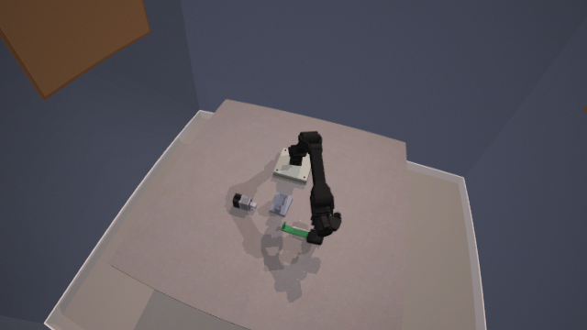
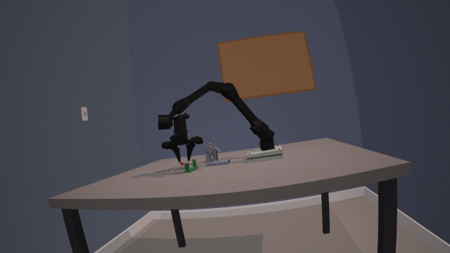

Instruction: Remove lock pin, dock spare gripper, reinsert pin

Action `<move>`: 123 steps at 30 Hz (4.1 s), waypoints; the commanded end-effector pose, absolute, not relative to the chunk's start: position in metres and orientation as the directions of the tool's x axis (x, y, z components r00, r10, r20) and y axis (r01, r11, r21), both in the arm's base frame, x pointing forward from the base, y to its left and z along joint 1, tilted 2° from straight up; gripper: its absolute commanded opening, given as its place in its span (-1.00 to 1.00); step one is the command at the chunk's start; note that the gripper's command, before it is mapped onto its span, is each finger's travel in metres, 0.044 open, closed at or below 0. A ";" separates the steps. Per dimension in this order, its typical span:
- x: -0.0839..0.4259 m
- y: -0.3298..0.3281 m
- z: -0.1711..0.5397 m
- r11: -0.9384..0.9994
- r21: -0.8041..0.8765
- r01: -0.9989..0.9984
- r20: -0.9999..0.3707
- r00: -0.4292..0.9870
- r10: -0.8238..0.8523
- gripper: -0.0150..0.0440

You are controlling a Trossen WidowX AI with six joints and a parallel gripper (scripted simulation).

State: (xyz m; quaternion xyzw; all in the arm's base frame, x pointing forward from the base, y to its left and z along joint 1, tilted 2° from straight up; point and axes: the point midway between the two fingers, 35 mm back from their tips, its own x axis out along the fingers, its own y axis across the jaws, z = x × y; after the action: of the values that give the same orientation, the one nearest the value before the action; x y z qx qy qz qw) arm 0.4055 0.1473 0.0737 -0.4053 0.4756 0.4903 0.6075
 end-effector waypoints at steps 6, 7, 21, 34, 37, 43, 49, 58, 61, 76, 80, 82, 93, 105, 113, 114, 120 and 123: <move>0.404 0.147 0.094 0.191 -0.020 -0.981 -0.976 0.061 0.208 0.19; 0.403 0.147 0.096 0.191 -0.019 -0.981 -0.976 0.059 0.208 0.19; 0.402 0.144 0.107 0.191 -0.009 -0.982 -0.978 0.048 0.202 0.54; 0.392 0.083 0.160 0.197 -0.063 -0.978 -0.986 0.091 0.137 0.12; 0.395 0.084 0.144 0.197 -0.063 -0.978 -0.986 0.091 0.137 0.12; 0.396 0.084 0.093 0.197 -0.063 -0.978 -0.986 0.091 0.137 0.12; 0.396 0.084 0.089 0.197 -0.063 -0.978 -0.986 0.091 0.137 0.12; 0.398 0.084 0.074 0.197 -0.063 -0.978 -0.986 0.091 0.137 0.12; 0.399 0.084 0.069 0.197 -0.063 -0.978 -0.986 0.091 0.137 0.12; 0.400 0.084 0.045 0.197 -0.063 -0.978 -0.986 0.091 0.137 0.12; 0.400 0.084 0.038 0.197 -0.063 -0.978 -0.986 0.091 0.137 0.12; 0.400 0.084 0.035 0.197 -0.063 -0.978 -0.986 0.091 0.137 0.12; 0.400 0.084 0.033 0.197 -0.063 -0.978 -0.986 0.091 0.137 0.12; 0.400 0.084 0.033 0.197 -0.063 -0.978 -0.986 0.091 0.137 -0.48; 0.400 0.084 0.034 0.198 -0.063 -0.978 -0.986 0.091 0.138 -0.49; 0.400 0.085 0.035 0.198 -0.063 -0.978 -0.986 0.091 0.138 -0.49; 0.398 0.085 0.046 0.201 -0.056 -0.978 -0.986 0.086 0.141 -0.49; 0.396 0.085 0.050 0.202 -0.046 -0.978 -0.987 0.075 0.140 -0.49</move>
State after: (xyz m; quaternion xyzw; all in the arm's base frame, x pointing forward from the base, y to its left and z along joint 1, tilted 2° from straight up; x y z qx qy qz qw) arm 0.3960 0.0846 0.0412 -0.4237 0.4956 0.4688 0.5959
